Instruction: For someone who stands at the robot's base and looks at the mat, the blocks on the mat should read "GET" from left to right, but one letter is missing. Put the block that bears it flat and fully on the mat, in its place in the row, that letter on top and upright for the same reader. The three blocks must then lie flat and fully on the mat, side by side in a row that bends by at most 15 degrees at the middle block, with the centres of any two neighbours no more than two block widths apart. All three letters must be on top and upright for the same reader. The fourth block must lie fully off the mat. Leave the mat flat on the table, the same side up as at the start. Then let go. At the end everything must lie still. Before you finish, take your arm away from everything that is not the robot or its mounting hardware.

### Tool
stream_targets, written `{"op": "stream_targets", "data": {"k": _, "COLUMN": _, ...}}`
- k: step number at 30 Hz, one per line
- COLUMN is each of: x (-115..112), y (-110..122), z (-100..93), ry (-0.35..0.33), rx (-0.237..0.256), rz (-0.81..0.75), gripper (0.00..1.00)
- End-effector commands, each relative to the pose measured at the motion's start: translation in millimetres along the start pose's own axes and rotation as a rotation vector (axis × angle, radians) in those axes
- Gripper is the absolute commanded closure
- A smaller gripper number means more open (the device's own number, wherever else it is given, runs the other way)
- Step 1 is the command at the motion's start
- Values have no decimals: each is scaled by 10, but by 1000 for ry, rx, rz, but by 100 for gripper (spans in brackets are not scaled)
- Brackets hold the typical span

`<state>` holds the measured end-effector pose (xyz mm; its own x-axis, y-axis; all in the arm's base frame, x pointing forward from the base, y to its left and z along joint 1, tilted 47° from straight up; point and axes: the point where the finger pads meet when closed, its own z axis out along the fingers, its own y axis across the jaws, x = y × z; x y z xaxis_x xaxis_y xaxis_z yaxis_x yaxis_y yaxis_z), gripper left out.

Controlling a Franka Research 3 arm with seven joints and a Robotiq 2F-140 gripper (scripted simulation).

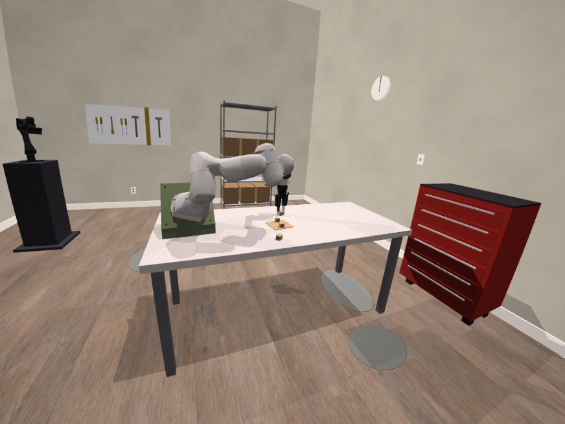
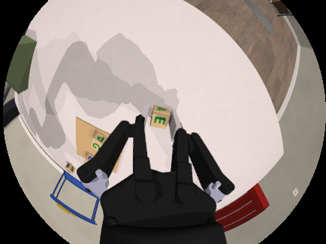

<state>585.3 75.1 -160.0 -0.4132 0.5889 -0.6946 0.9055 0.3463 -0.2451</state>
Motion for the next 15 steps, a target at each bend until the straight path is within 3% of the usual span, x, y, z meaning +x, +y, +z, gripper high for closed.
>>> {"op": "stream_targets", "data": {"k": 1, "x": -6, "y": 8, "z": 14, "ry": -1, "rx": -2, "rz": 6, "gripper": 72}}
{"op": "stream_targets", "data": {"k": 9, "x": -6, "y": 8, "z": 14, "ry": -1, "rx": -2, "rz": 6, "gripper": 72}}
{"op": "stream_targets", "data": {"k": 10, "x": -6, "y": 8, "z": 14, "ry": -1, "rx": -2, "rz": 6, "gripper": 84}}
{"op": "stream_targets", "data": {"k": 15, "x": -6, "y": 8, "z": 14, "ry": -1, "rx": -2, "rz": 6, "gripper": 84}}
